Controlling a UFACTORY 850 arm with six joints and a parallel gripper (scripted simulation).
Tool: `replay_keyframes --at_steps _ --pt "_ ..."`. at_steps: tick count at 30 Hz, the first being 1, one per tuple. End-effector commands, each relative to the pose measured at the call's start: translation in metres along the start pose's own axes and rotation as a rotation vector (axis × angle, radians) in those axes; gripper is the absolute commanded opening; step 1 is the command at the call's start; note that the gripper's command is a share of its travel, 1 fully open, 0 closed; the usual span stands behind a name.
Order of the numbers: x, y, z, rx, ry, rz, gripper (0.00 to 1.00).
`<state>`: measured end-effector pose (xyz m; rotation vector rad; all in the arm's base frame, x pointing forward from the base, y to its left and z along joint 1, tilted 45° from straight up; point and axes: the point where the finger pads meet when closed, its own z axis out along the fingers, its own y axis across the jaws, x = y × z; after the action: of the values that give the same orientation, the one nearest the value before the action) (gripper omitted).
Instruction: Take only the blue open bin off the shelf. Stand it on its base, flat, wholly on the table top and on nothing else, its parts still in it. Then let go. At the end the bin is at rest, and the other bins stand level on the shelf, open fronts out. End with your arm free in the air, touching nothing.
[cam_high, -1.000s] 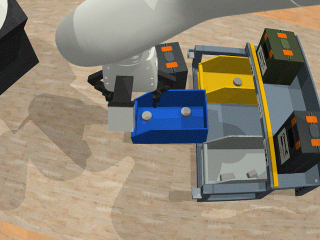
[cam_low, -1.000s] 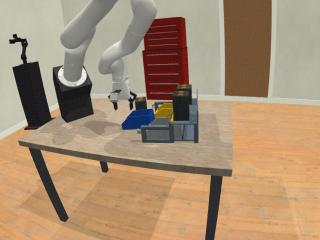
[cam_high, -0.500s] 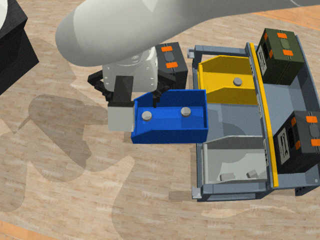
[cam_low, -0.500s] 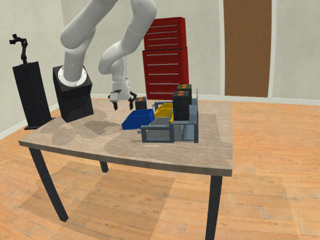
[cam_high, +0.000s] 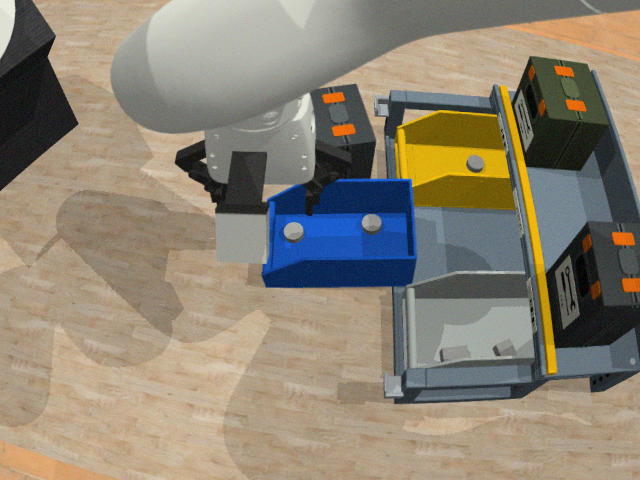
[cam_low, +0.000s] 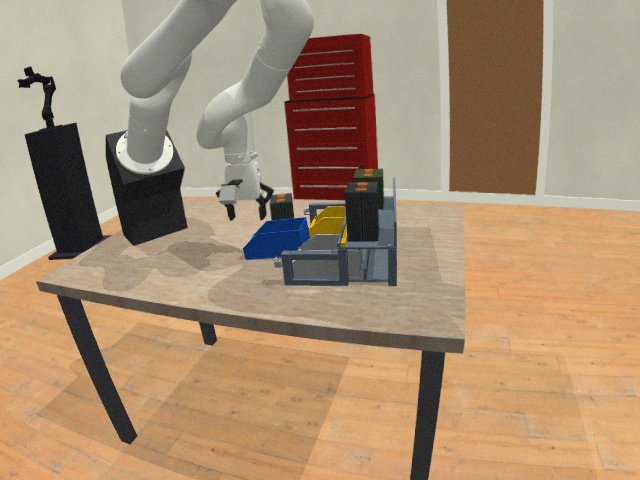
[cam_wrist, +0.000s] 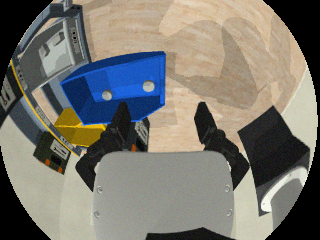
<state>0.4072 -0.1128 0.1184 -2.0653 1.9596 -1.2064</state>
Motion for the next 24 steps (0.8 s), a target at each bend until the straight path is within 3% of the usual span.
replay_keyframes --at_steps 1,24 --pt "0.0006 0.0002 0.0002 0.004 -0.017 0.000 1.00" --pt "0.0010 0.0003 0.0004 0.007 -0.029 0.000 1.00"
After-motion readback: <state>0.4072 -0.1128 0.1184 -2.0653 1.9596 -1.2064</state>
